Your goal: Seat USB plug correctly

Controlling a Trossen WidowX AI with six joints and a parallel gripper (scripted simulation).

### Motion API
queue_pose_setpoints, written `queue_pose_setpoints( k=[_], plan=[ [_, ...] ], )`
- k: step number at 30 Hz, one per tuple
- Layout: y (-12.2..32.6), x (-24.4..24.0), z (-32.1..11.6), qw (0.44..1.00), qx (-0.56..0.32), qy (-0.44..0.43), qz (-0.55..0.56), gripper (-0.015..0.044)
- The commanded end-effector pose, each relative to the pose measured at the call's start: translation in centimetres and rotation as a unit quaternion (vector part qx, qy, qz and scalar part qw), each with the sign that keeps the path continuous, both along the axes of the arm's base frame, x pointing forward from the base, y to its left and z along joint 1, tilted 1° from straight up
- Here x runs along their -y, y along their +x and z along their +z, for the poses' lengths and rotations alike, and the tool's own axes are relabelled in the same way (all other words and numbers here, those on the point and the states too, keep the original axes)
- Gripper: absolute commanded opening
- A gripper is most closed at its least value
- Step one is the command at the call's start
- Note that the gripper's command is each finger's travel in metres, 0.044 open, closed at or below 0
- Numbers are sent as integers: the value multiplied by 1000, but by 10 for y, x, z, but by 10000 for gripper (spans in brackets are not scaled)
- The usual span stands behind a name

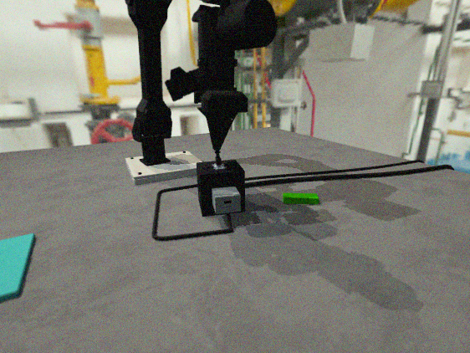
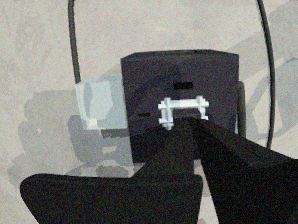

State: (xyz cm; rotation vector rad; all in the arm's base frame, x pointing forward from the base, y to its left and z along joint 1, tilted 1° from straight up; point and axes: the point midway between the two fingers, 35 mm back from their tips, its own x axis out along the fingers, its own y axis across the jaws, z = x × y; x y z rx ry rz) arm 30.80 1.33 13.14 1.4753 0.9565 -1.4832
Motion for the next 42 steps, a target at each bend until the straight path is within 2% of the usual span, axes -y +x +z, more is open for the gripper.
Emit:
queue_pose_setpoints(
  k=[1, 42],
  plan=[
    [0, 0, -1, 1000, 0, -2, -2, 0],
    [0, 0, -6, 1000, 0, -2, -2, 0]
  ],
)
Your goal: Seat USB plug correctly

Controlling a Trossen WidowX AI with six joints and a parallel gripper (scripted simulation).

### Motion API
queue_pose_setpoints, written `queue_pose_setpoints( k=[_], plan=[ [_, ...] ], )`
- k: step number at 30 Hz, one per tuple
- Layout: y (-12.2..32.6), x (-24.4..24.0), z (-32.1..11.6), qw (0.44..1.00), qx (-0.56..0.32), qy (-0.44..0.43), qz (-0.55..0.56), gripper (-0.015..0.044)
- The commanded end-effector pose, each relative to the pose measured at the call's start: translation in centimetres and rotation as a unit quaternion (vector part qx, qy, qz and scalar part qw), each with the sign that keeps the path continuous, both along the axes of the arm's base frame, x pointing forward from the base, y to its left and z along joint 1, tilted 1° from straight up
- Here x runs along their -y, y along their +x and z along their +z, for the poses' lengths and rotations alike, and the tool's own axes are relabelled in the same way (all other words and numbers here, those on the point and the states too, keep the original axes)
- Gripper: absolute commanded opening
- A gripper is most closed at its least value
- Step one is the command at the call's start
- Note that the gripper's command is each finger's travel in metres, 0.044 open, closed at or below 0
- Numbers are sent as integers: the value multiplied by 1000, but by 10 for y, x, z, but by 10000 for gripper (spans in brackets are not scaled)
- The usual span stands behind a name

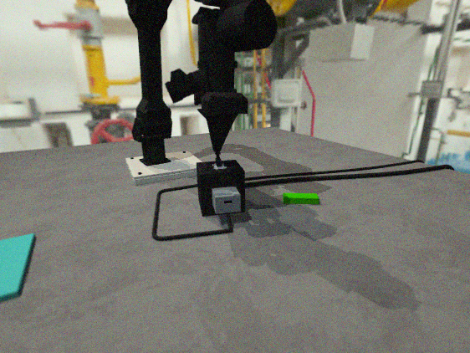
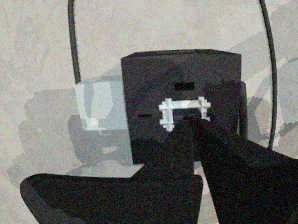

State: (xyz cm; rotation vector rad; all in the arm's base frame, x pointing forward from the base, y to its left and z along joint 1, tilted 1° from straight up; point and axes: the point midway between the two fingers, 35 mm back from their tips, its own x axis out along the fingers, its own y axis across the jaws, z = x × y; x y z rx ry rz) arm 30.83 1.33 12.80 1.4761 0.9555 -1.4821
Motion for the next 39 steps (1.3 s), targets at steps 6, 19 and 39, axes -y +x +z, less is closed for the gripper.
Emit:
queue_pose_setpoints(
  k=[6, 19, 39],
  plan=[
    [0, 0, -2, 1000, -1, -1, -2, 0],
    [0, 0, -2, 1000, -1, -1, -2, 0],
    [0, 0, 0, 1000, 0, 0, 0, 95]
  ],
)
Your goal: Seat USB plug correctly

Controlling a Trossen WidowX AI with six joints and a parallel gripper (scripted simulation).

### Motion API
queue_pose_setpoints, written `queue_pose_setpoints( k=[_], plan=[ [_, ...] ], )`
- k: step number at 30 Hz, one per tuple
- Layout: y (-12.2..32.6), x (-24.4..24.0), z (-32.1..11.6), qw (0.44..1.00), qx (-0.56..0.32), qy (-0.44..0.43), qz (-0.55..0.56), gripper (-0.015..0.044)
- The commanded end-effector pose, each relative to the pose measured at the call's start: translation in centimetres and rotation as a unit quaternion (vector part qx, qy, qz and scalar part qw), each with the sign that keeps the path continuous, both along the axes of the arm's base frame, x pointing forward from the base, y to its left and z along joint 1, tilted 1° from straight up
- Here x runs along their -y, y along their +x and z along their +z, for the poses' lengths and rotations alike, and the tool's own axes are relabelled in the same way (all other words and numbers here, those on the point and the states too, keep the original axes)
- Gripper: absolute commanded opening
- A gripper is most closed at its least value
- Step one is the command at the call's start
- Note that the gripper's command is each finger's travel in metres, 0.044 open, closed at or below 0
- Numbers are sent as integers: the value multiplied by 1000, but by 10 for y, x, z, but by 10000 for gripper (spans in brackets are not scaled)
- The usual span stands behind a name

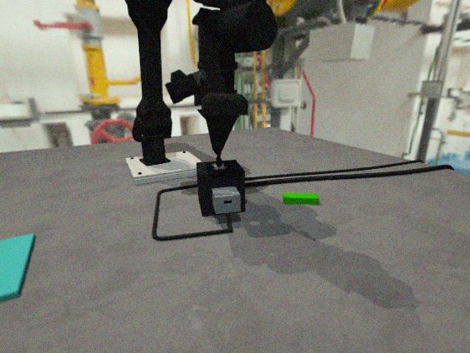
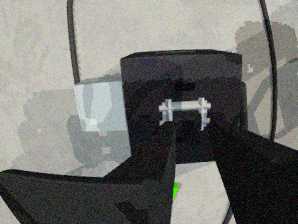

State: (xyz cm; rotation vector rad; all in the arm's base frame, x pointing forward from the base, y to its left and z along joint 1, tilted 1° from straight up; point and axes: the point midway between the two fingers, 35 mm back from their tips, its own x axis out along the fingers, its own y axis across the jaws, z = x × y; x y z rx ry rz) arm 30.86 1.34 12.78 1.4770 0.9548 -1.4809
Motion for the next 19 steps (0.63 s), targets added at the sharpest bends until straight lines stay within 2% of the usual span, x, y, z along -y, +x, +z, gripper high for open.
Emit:
queue_pose_setpoints(
  k=[1, 19],
  plan=[
    [0, 0, 0, 1000, 0, 0, 0, 95],
    [0, 0, 11, 1000, 0, 0, 0, 95]
  ],
)
